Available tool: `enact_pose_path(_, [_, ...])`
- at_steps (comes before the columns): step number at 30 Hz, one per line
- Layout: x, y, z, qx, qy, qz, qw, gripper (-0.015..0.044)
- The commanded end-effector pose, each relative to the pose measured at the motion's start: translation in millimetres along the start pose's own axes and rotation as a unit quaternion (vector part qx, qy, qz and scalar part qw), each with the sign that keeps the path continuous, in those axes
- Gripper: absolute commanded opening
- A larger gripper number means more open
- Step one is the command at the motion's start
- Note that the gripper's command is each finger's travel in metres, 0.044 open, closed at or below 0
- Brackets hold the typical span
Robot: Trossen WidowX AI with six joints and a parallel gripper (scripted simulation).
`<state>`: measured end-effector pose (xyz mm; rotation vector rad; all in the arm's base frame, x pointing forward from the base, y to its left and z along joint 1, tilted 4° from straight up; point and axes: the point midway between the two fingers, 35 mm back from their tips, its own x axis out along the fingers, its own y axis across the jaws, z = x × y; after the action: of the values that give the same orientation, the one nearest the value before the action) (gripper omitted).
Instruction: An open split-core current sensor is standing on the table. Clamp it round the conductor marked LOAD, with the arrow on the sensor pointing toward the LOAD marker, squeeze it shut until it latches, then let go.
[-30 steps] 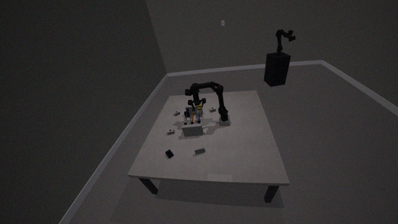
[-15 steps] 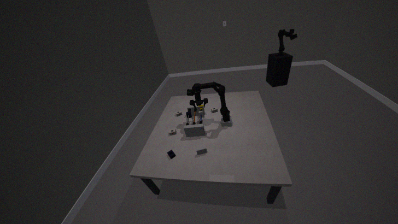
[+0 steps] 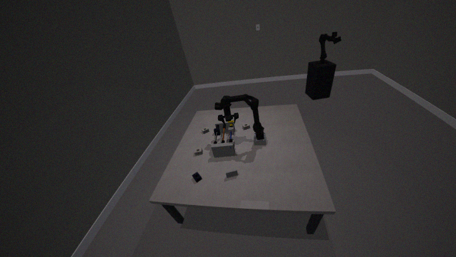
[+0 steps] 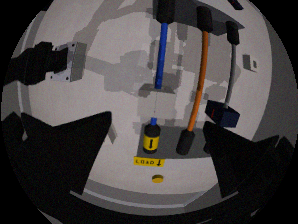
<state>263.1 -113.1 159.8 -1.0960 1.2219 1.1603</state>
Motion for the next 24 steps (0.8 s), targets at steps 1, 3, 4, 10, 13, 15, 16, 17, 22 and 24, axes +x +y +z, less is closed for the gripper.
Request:
enact_pose_path(1, [-0.5, 0.2, 0.1, -0.002, 0.0, 0.0, 1.0, 0.044])
enact_pose_path(3, [-0.5, 0.2, 0.1, -0.002, 0.0, 0.0, 1.0, 0.044])
enact_pose_path(4, [-0.5, 0.2, 0.1, -0.002, 0.0, 0.0, 1.0, 0.044])
enact_pose_path(10, [6.8, 16.0, -13.5, 0.072, -0.058, -0.009, 0.996, 0.044])
enact_pose_path(13, [12.4, 34.1, -26.8, 0.159, -0.126, -0.028, 0.979, 0.044])
enact_pose_path(15, [14.7, 45.4, -34.5, 0.216, -0.171, -0.046, 0.96, 0.044])
enact_pose_path(16, [15.5, 50.8, -38.0, 0.244, -0.192, -0.056, 0.949, 0.044])
enact_pose_path(17, [15.9, 56.0, -41.5, 0.271, -0.213, -0.067, 0.936, 0.044])
enact_pose_path(22, [14.2, 80.4, -58.3, 0.401, -0.309, -0.136, 0.851, 0.044])
enact_pose_path(24, [11.8, 89.8, -65.3, 0.448, -0.343, -0.169, 0.808, 0.044])
